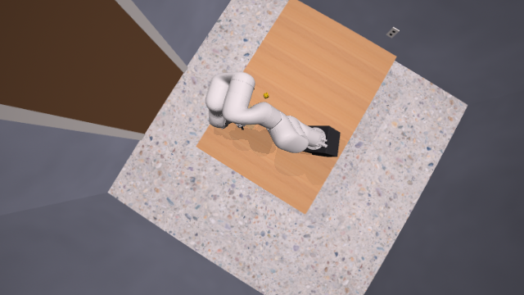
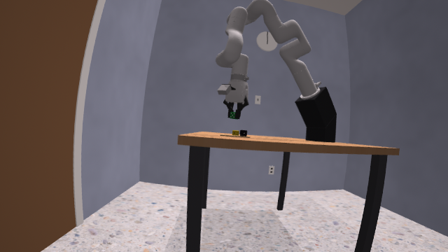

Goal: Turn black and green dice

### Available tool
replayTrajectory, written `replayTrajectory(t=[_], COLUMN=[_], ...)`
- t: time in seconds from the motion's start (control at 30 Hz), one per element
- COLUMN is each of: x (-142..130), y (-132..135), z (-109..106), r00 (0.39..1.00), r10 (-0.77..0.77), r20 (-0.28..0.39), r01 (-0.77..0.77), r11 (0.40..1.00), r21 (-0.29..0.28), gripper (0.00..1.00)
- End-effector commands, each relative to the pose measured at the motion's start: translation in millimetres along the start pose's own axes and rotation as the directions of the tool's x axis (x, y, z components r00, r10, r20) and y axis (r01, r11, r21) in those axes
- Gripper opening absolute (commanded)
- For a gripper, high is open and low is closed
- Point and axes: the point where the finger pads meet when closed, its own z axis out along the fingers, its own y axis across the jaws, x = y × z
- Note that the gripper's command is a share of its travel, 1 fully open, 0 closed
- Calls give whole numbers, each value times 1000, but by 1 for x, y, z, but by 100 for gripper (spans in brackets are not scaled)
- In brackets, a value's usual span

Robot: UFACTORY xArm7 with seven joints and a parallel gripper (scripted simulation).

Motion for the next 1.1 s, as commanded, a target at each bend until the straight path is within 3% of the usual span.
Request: replayTrajectory(t=[0.0,0.4,0.83,1.07], x=[11,40,43,42], y=[-12,-50,-54,-56], z=[-1,-6,-7,-7], r00=[991,885,870,866], r10=[135,465,492,498], r20=[7,29,27,-36], r01=[-135,-466,-493,-495], r11=[991,883,868,866], r21=[4,54,61,75], gripper=[27,27,27,27])
